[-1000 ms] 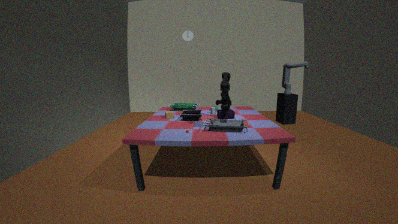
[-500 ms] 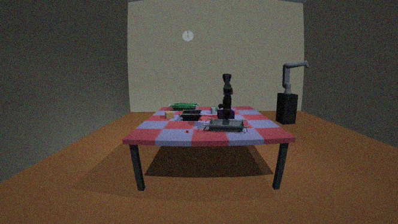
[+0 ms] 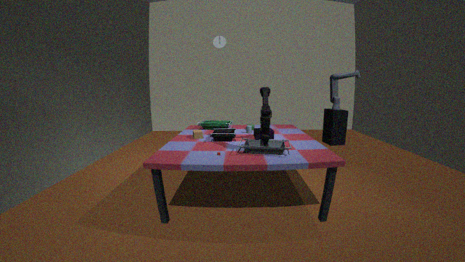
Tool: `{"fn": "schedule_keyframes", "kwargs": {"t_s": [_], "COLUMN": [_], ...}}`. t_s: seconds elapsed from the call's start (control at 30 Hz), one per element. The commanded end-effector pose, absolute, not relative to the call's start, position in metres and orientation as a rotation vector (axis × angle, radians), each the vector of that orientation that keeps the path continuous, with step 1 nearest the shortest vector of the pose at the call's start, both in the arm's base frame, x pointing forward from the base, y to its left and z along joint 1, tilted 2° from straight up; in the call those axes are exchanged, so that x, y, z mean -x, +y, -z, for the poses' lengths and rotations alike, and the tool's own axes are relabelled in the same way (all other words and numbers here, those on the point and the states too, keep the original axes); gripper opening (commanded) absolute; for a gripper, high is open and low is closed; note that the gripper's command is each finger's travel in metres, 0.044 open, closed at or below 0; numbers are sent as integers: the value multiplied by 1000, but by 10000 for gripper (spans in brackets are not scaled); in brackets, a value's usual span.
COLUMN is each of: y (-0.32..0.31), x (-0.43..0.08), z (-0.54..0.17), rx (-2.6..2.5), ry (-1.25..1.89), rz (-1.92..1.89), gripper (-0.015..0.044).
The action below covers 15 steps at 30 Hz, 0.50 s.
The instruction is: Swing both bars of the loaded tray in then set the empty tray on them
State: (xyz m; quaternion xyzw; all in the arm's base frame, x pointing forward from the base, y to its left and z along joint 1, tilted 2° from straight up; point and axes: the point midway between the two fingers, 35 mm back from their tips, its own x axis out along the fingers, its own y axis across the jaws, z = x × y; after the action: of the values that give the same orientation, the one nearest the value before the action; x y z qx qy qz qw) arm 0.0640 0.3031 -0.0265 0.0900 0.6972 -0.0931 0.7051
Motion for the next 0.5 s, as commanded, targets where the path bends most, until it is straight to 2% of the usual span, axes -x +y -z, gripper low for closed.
{"fn": "schedule_keyframes", "kwargs": {"t_s": [0.0,0.07,0.47], "y": [301,301,301], "x": [-64,-64,-64], "z": [30,30,30], "rx": [-198,-198,-198], "ry": [1551,1551,1551], "rz": [212,212,212], "gripper": [440,440,264]}}
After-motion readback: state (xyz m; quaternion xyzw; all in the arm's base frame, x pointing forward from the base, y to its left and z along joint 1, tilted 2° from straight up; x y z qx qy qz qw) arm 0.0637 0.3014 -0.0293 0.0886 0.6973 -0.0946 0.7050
